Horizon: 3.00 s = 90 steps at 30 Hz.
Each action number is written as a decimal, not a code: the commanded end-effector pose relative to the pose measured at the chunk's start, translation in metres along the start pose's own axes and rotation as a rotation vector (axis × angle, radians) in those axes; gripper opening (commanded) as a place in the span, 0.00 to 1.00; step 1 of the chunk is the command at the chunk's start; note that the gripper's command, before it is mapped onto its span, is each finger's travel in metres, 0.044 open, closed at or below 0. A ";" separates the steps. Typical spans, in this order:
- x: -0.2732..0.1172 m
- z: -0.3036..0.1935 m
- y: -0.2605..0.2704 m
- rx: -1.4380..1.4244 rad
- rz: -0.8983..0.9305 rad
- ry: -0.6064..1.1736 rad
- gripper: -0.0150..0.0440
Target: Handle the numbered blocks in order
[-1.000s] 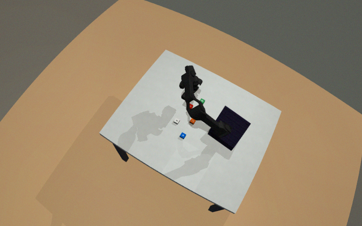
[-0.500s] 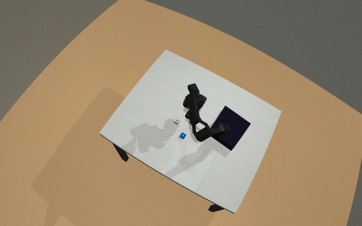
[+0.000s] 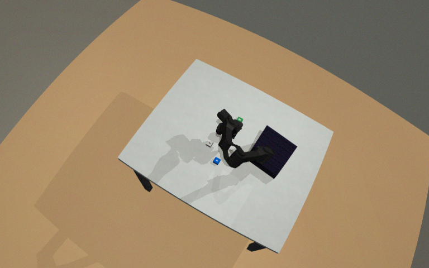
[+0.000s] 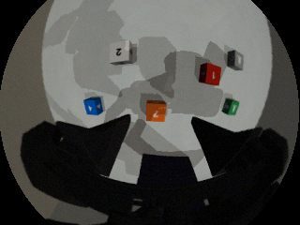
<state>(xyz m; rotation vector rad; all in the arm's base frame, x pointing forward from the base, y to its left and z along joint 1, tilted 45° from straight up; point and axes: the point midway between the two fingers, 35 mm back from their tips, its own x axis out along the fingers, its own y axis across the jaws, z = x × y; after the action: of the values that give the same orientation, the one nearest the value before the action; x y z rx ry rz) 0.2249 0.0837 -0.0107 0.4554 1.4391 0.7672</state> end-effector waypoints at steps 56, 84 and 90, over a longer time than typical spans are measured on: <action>0.031 -0.003 0.001 0.009 0.008 0.005 0.46; -0.086 -0.002 0.000 0.010 0.003 0.006 0.58; -0.086 -0.002 0.000 0.010 0.003 0.006 0.46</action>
<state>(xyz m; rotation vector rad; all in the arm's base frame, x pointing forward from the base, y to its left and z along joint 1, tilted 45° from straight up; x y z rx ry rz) 0.2276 0.0229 0.0488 0.4697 1.4434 0.7585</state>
